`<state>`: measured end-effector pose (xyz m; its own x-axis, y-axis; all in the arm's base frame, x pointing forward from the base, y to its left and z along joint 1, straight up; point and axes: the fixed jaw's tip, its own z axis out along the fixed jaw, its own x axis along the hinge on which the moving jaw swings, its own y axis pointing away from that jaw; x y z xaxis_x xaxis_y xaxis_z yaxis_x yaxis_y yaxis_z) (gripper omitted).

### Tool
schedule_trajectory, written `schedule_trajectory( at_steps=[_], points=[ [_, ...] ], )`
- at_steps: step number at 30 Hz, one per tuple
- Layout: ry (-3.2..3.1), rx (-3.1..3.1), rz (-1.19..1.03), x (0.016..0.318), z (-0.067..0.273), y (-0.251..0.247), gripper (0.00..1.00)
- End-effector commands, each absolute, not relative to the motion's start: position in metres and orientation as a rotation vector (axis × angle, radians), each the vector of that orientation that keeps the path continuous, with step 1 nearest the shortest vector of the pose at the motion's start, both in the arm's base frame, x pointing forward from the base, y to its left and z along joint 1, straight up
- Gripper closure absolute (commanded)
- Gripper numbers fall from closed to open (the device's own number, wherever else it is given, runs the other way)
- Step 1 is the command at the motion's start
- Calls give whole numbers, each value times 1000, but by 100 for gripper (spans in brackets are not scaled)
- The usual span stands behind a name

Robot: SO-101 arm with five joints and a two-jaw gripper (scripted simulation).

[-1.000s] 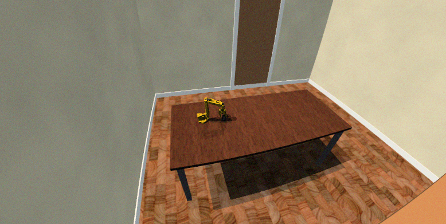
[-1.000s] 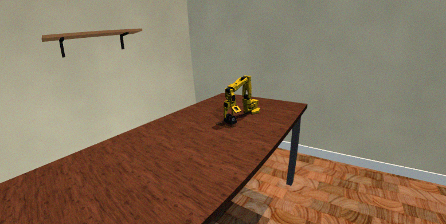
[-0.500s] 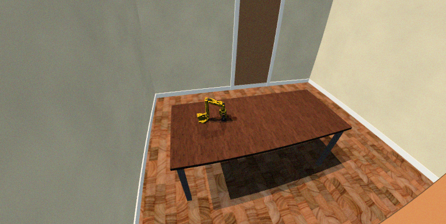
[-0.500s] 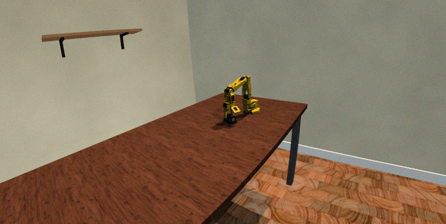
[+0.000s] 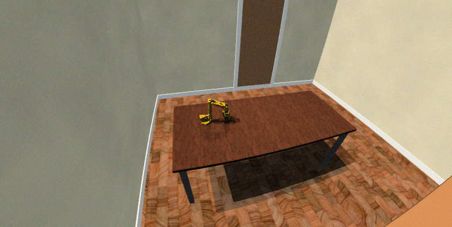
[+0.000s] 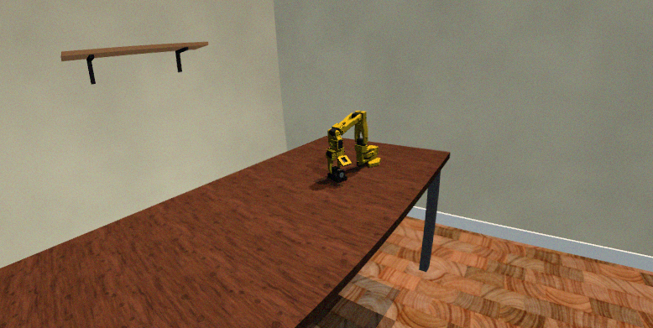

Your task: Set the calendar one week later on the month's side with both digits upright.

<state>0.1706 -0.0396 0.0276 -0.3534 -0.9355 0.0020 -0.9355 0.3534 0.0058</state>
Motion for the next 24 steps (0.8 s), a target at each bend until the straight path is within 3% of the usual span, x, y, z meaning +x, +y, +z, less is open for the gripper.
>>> schedule_trajectory(
  at_steps=[1,5,13,24],
  points=[
    [-2611,1780,33,176,32,-43,83],
    [-2611,1780,33,176,32,-43,85],
    [-2611,1780,33,176,32,-43,99],
    [-2611,1780,33,177,35,-43,100]
  ],
)
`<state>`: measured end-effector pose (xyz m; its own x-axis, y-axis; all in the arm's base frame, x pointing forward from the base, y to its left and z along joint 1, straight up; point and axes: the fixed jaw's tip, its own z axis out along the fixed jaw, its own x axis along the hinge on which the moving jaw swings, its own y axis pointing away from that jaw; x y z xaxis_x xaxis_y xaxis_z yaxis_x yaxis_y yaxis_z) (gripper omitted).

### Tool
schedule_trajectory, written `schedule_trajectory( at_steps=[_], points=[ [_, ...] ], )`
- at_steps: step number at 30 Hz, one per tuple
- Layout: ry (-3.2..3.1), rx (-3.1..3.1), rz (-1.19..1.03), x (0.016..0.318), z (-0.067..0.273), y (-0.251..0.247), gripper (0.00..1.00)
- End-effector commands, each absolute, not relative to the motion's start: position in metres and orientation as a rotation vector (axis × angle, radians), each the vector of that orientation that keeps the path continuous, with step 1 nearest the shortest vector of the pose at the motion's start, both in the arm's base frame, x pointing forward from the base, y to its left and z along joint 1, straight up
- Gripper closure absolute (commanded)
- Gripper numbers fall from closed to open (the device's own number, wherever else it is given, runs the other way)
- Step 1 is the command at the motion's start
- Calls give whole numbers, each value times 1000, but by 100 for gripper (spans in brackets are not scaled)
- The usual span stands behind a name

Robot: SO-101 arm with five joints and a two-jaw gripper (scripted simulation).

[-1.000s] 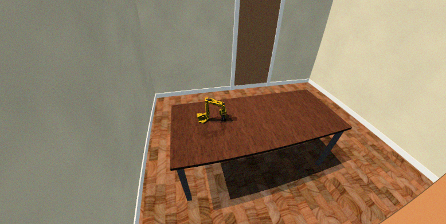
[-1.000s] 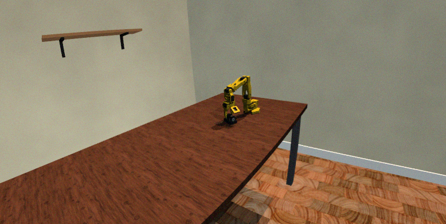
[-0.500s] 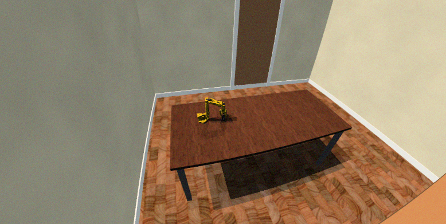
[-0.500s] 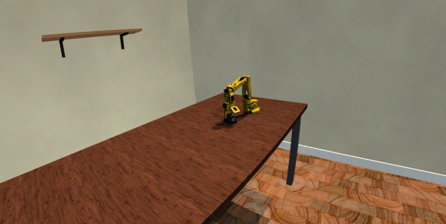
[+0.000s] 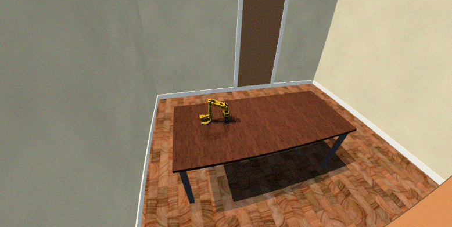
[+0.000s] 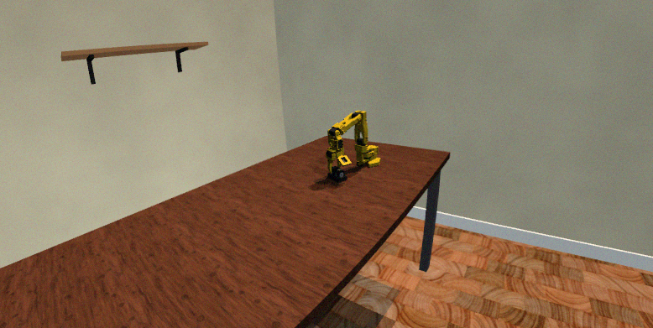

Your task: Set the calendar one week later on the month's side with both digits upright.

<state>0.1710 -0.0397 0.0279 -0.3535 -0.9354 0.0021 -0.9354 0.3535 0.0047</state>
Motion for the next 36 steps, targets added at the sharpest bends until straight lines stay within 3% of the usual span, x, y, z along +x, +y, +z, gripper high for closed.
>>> schedule_trajectory(
  at_steps=[1,20,36],
  points=[
    [-2611,1780,33,177,37,-43,100],
    [-2611,1780,33,175,80,-42,100],
    [-2568,1844,33,177,82,-33,100]
  ],
)
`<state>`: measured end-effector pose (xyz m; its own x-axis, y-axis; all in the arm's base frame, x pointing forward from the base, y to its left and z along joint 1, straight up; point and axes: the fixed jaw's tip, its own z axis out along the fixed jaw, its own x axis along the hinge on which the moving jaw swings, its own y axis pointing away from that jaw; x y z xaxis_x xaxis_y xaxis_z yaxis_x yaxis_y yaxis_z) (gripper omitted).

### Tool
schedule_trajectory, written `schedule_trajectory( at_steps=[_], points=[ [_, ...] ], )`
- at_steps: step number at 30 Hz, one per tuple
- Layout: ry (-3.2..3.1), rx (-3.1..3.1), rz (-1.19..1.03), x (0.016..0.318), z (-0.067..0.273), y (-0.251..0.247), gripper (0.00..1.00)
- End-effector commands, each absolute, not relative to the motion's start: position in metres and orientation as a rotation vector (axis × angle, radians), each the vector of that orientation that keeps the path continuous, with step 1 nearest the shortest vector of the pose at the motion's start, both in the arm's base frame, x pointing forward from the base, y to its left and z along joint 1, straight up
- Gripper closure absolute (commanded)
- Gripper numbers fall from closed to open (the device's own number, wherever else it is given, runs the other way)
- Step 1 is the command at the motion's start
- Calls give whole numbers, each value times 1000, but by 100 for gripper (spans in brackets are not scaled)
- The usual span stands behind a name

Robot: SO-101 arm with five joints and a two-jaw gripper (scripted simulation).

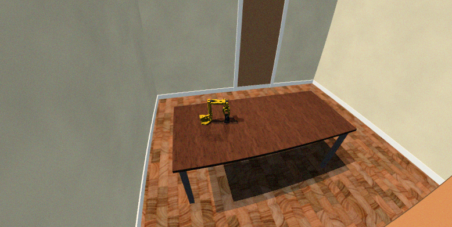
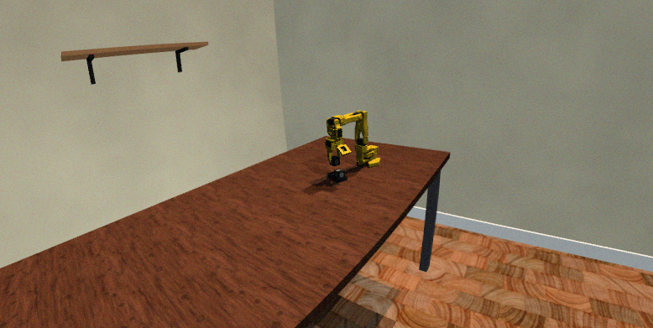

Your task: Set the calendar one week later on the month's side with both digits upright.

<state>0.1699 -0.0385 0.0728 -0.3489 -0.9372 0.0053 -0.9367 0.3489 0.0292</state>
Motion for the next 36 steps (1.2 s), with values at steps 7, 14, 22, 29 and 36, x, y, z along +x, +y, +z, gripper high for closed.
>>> schedule_trajectory(
  at_steps=[7,14,22,29,36],
  points=[
    [-2379,2084,30,184,79,1,100],
    [-2142,2329,26,184,75,42,100],
    [-1675,2689,18,163,69,110,100],
    [-1424,2831,15,143,65,140,100],
    [-1241,2916,12,125,63,159,100]
  ],
)
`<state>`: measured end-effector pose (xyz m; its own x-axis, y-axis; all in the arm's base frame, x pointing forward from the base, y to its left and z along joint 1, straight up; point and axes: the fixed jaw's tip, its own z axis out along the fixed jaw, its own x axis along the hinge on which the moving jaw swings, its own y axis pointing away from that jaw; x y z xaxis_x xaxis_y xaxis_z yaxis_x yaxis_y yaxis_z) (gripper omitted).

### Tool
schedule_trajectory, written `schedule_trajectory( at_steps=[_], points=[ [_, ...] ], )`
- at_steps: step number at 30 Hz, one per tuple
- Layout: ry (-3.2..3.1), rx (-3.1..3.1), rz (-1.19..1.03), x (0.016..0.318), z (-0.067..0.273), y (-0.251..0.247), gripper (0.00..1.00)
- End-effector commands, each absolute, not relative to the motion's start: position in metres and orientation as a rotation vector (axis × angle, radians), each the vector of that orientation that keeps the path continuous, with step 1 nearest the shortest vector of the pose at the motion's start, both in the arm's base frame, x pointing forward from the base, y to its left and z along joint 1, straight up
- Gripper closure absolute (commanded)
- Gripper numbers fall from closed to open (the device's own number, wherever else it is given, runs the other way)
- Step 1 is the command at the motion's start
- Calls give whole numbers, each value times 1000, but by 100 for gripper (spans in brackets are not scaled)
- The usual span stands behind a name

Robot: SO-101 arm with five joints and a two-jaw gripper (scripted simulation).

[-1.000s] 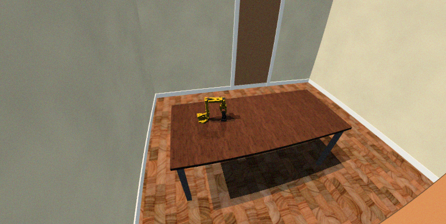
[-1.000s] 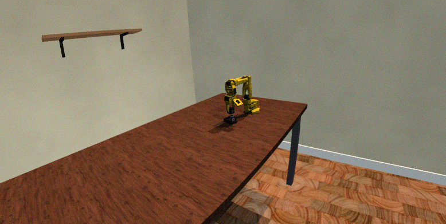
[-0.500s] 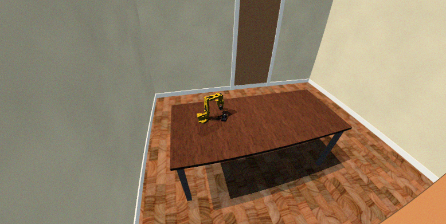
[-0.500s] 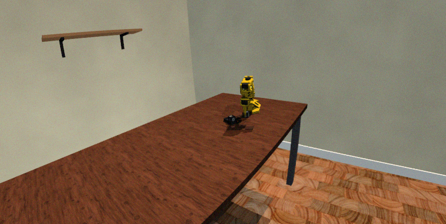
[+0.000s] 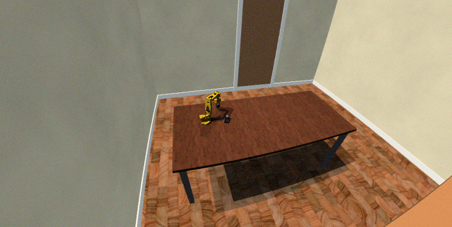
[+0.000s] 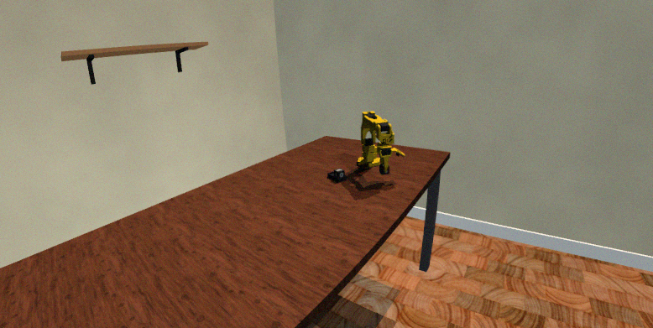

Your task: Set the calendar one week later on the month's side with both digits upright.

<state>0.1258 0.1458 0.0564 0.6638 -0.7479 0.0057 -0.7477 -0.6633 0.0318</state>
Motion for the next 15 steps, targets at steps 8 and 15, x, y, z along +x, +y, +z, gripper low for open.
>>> schedule_trajectory(
  at_steps=[8,15],
  points=[
    [-1221,2924,12,123,63,161,100],
    [-1221,2924,12,123,63,161,100]
  ],
)
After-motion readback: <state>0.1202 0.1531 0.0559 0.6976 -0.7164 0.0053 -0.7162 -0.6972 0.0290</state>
